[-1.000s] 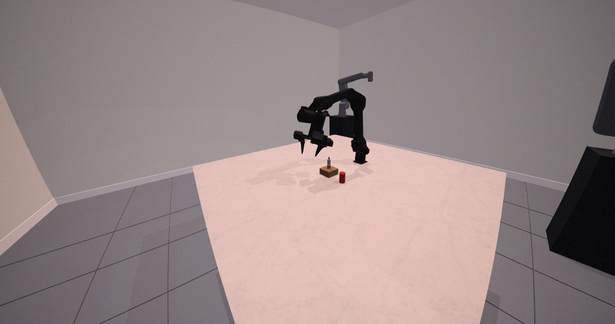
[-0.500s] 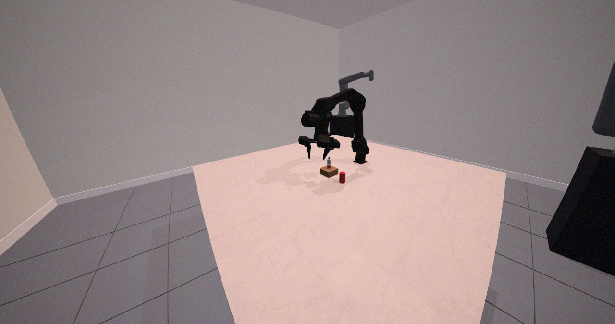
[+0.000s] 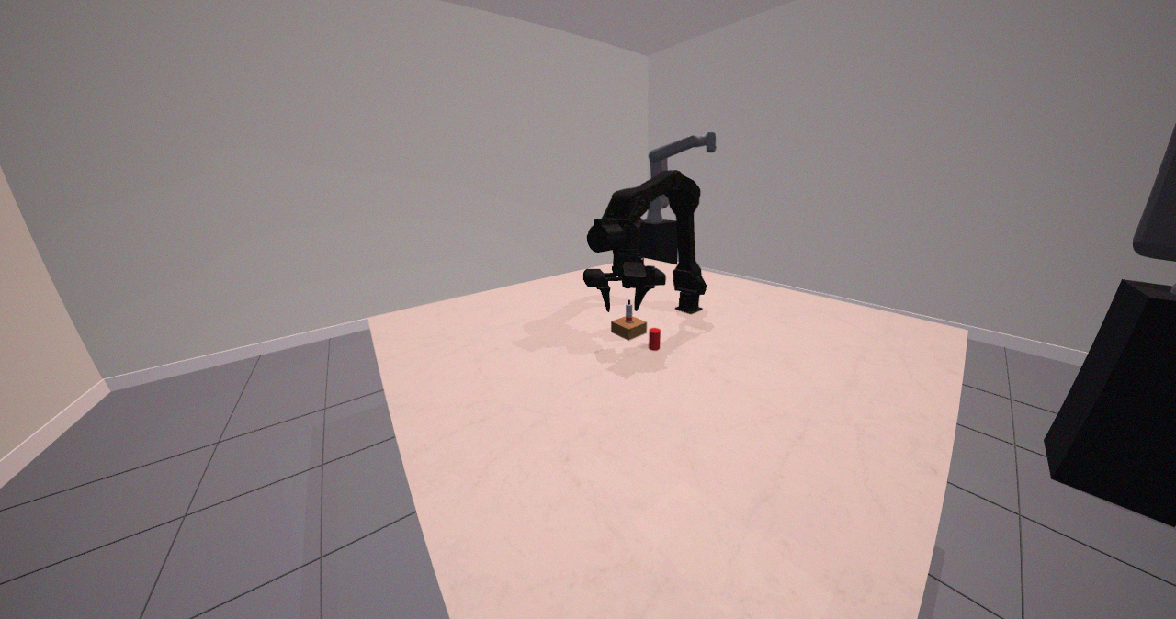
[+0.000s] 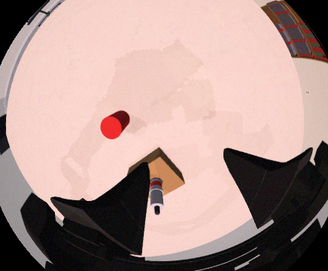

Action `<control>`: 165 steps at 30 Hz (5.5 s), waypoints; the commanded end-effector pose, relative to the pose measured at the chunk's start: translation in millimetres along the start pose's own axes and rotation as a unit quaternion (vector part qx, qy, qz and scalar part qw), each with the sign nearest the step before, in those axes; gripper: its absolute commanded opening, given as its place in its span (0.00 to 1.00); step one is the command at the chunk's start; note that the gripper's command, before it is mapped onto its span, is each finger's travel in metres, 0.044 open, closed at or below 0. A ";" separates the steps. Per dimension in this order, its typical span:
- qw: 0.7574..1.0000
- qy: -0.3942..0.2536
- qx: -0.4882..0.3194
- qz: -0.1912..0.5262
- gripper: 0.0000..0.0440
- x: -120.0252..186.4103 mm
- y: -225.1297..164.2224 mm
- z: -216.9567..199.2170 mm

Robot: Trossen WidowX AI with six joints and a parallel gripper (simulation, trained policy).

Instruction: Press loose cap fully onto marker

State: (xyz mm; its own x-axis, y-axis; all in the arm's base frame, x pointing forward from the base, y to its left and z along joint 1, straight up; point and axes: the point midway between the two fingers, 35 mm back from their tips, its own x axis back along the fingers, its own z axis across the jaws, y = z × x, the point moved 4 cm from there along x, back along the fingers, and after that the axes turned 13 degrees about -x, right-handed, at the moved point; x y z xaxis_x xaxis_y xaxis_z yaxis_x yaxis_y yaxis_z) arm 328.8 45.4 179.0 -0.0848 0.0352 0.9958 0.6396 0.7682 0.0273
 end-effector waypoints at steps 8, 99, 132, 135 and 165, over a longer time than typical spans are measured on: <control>0.999 0.038 0.020 0.007 0.74 -7.0 10.4 22.8; 0.988 0.064 0.136 0.032 0.11 33.1 -64.1 10.4; 0.982 0.113 0.148 0.035 0.04 -22.5 -79.8 13.8; 0.981 0.116 0.154 0.034 0.03 -30.3 -80.2 15.1; 0.971 0.111 0.207 0.038 0.33 -54.5 -88.2 18.9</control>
State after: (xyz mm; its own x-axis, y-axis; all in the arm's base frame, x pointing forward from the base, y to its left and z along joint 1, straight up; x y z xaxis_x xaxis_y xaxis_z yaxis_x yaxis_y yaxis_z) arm 270.5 -10.8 129.4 0.1029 -0.0113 0.9946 0.2857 0.9581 -0.0187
